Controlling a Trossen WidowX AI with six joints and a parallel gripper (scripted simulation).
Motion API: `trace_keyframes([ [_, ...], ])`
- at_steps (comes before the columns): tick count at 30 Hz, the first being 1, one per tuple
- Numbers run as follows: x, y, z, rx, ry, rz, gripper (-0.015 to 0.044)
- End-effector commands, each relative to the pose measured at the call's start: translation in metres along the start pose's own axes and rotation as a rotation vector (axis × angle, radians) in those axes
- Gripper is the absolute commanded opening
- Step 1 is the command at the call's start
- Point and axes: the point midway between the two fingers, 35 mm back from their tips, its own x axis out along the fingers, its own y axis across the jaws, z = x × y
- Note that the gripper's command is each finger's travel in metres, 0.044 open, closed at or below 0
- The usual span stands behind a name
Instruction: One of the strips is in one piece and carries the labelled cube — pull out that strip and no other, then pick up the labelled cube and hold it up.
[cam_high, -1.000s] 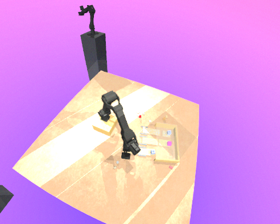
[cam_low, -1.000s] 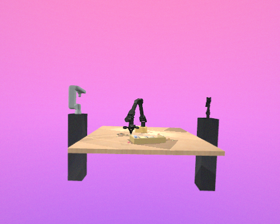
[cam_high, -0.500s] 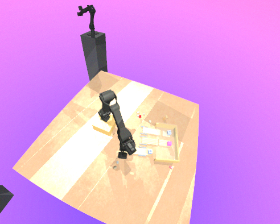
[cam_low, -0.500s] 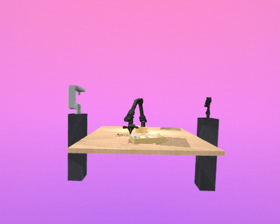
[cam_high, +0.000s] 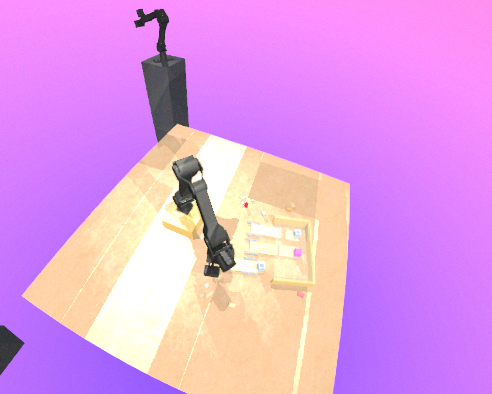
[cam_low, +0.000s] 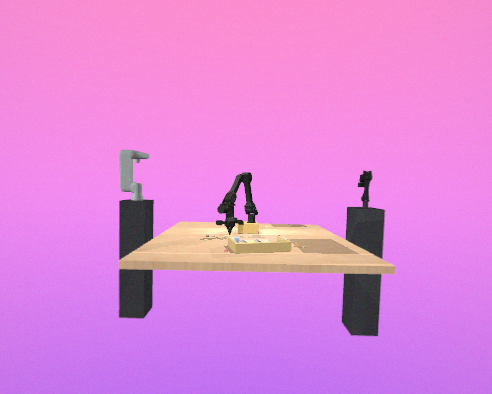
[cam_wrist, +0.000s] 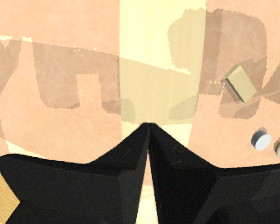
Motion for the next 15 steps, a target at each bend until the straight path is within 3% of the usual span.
trace_keyframes([
  [1,-0.032,-0.005,0.006,0.001,-0.006,-0.016,0.0000],
  [5,-0.032,-0.005,0.006,0.001,-0.006,-0.016,0.0000],
  [15,-0.031,-0.003,0.046,-0.152,-0.008,-0.016,0.0263],
])
